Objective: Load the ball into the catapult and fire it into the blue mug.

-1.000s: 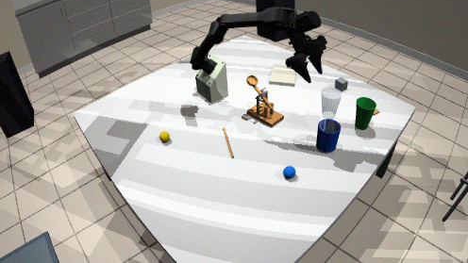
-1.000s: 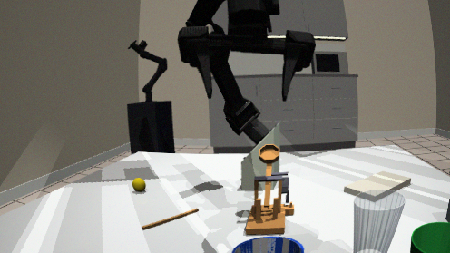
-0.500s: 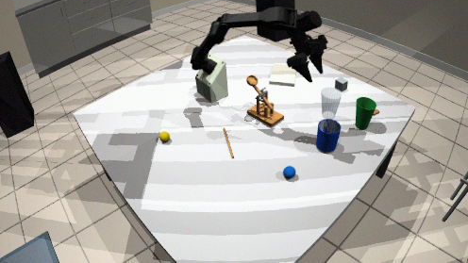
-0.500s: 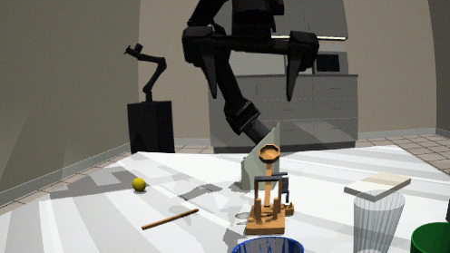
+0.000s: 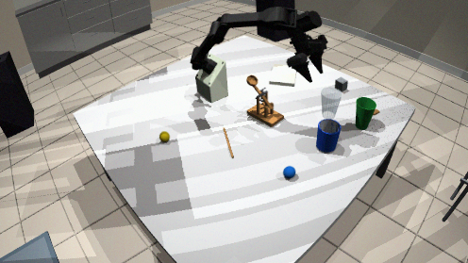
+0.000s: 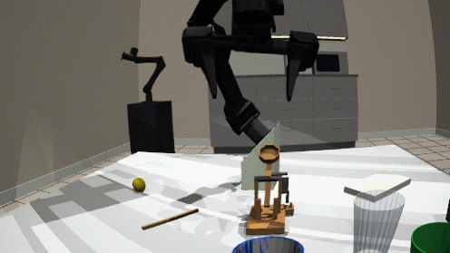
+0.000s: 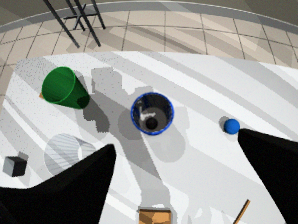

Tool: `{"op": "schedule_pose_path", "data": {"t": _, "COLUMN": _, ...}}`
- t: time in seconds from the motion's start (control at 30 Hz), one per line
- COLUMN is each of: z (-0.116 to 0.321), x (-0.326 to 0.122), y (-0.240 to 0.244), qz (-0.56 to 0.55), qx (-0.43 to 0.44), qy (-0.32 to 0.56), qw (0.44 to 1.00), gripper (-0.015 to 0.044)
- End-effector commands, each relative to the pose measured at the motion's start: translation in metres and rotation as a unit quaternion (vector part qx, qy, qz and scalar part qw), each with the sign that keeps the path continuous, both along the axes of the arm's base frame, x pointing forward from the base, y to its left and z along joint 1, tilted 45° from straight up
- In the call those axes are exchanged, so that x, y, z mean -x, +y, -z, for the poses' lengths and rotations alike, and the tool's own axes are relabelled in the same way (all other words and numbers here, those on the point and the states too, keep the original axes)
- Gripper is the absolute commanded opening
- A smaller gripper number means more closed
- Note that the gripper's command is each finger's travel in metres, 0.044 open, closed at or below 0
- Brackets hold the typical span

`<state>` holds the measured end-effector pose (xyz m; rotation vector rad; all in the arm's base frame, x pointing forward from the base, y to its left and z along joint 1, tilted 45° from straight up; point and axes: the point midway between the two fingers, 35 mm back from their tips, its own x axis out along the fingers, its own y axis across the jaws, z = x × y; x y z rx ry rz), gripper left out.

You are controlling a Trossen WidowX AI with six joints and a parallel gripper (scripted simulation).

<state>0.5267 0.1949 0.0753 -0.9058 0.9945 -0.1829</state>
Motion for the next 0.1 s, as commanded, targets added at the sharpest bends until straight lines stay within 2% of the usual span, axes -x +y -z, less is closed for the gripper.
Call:
{"op": "schedule_pose_path", "data": {"t": 0.0, "z": 0.0000, "x": 0.0001, "y": 0.0001, "qz": 0.000, "qx": 0.000, "qy": 0.000, "qw": 1.000, "gripper": 0.0440}}
{"op": "schedule_pose_path", "data": {"t": 0.07, "z": 0.0000, "x": 0.0001, "y": 0.0001, "qz": 0.000, "qx": 0.000, "qy": 0.000, "qw": 1.000, "gripper": 0.0440}}
